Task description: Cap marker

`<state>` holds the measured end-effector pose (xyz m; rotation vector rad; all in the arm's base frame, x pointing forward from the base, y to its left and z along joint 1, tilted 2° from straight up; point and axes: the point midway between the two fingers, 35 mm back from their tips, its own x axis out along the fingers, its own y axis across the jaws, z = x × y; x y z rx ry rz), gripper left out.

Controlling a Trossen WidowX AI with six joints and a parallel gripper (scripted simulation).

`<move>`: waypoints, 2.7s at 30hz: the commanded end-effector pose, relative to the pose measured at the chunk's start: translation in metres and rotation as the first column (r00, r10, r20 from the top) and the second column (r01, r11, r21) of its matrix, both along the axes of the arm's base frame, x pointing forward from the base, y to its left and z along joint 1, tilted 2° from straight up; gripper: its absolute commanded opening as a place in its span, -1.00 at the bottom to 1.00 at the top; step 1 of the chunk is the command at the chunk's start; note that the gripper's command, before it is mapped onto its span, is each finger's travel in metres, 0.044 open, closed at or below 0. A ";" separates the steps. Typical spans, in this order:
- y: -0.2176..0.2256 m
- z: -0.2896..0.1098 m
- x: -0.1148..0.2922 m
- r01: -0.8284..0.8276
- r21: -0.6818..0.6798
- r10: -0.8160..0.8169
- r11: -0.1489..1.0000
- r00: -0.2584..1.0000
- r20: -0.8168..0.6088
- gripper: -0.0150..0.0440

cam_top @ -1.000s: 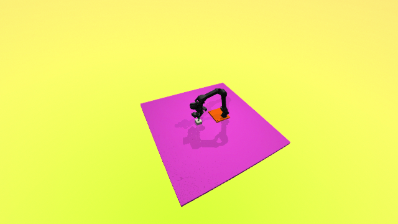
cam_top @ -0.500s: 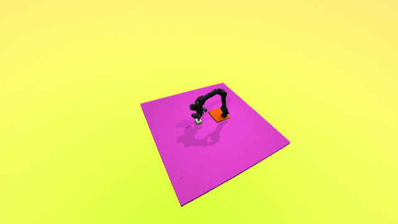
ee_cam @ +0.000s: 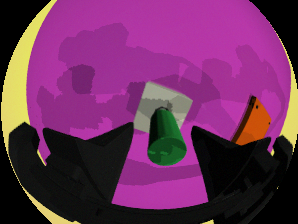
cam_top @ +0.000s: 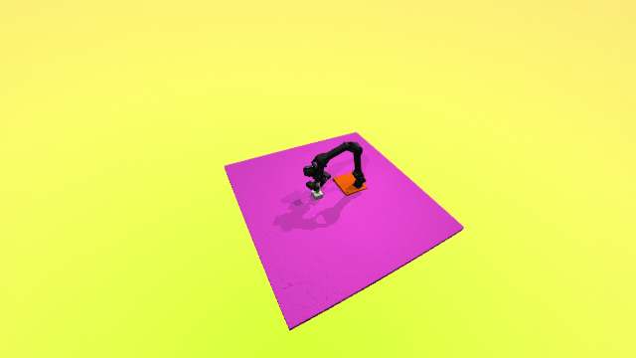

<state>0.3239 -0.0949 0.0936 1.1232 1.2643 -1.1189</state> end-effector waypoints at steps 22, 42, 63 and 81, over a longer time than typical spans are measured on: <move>0.000 0.072 0.000 -0.432 -0.002 0.432 0.902 0.902 0.001 0.47; 0.000 0.066 0.000 -0.961 -0.004 0.961 0.276 0.276 -0.001 -0.49; 0.000 0.047 0.000 -0.961 -0.004 0.961 0.276 0.276 -0.001 -0.49; 0.000 0.030 0.002 -0.960 -0.010 0.960 0.281 0.281 0.001 -0.49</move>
